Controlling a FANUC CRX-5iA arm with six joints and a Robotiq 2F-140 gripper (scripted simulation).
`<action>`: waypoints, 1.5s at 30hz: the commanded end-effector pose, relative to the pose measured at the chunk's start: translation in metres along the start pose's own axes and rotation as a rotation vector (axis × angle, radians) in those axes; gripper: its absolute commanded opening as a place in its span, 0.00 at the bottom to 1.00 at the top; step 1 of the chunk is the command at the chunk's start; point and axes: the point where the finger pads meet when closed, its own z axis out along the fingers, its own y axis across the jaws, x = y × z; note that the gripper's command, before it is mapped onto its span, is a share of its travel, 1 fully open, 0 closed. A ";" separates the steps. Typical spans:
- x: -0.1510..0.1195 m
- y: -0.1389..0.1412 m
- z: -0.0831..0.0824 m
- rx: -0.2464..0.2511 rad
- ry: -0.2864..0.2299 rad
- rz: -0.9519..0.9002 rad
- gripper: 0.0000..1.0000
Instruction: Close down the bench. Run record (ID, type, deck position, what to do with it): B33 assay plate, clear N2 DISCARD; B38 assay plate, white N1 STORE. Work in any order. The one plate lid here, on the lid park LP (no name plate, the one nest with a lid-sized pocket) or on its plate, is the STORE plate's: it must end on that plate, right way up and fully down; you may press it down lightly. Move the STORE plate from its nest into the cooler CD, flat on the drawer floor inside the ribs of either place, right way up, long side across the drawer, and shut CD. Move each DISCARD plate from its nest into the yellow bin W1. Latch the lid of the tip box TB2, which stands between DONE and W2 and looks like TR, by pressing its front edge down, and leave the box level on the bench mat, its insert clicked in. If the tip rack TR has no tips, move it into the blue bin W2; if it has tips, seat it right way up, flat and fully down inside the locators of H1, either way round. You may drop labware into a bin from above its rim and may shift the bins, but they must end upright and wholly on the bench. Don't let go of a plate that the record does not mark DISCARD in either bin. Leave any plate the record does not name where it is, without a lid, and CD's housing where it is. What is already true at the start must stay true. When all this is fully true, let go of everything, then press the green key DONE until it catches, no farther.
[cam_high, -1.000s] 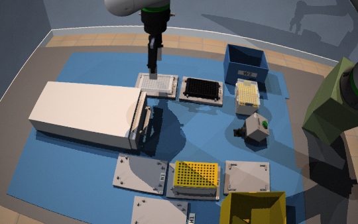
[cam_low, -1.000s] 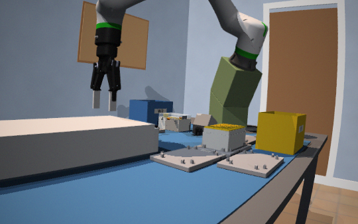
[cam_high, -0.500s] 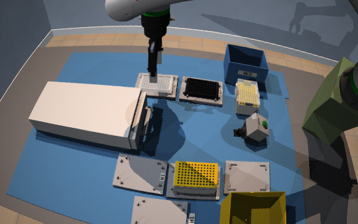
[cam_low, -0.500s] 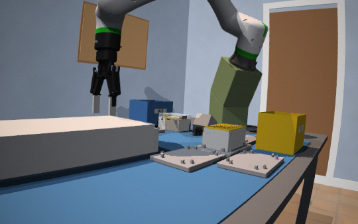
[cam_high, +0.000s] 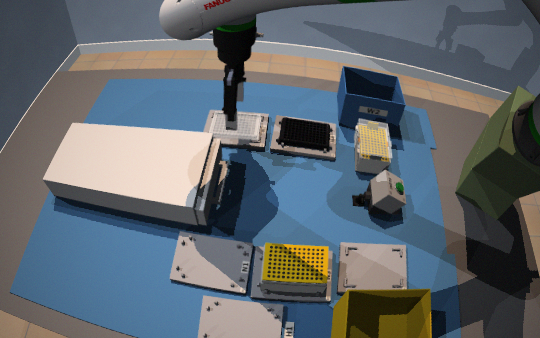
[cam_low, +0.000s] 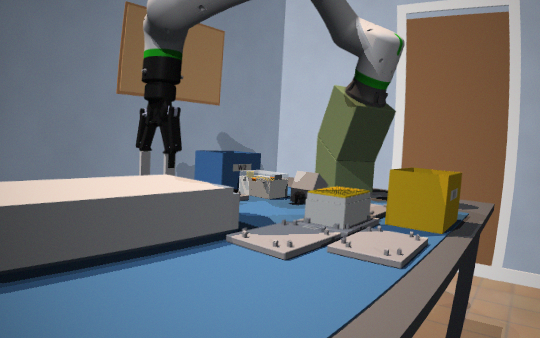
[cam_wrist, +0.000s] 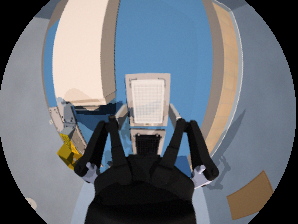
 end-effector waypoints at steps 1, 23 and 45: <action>0.000 0.000 0.004 0.000 0.000 0.000 0.66; 0.000 0.000 0.025 0.000 0.000 0.000 0.66; 0.000 0.000 0.044 0.000 0.000 0.000 0.66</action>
